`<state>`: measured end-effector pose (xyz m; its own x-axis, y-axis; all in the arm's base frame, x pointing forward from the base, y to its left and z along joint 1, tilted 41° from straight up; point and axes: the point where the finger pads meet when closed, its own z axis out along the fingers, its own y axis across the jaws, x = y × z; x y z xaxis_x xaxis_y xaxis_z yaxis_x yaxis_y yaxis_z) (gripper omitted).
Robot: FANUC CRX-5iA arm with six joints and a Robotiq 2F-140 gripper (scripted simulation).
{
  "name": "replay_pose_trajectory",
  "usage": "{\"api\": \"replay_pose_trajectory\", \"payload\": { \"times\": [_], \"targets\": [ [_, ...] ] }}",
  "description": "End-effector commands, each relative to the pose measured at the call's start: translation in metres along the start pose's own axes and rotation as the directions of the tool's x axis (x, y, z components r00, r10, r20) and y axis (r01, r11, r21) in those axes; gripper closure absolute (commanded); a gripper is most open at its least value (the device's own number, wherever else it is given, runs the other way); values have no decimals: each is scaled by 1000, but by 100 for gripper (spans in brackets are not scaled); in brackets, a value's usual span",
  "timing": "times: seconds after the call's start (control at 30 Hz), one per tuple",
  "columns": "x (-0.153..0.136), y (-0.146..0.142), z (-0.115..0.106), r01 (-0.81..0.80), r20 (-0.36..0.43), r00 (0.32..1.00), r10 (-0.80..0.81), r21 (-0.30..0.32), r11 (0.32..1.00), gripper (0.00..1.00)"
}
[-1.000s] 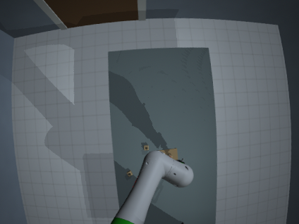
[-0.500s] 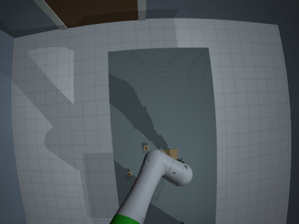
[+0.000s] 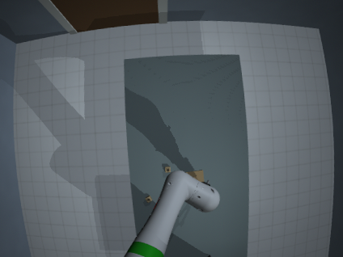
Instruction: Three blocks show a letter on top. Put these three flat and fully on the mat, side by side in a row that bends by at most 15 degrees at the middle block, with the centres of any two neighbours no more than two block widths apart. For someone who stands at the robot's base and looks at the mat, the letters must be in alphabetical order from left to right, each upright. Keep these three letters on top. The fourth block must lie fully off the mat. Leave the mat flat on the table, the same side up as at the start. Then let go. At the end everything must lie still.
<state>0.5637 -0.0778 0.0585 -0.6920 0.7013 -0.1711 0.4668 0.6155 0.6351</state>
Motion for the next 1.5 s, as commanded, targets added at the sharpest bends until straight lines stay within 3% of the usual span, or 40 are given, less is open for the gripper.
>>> {"api": "replay_pose_trajectory", "payload": {
  "times": [0.0, 1.03, 1.47],
  "targets": [
    [0, 0, 4, 0, 0, 1000, 0, 0, 1000, 64],
    [0, 0, 13, 0, 0, 1000, 0, 0, 1000, 64],
    [0, 0, 32, 0, 0, 1000, 0, 0, 1000, 64]
  ]
}}
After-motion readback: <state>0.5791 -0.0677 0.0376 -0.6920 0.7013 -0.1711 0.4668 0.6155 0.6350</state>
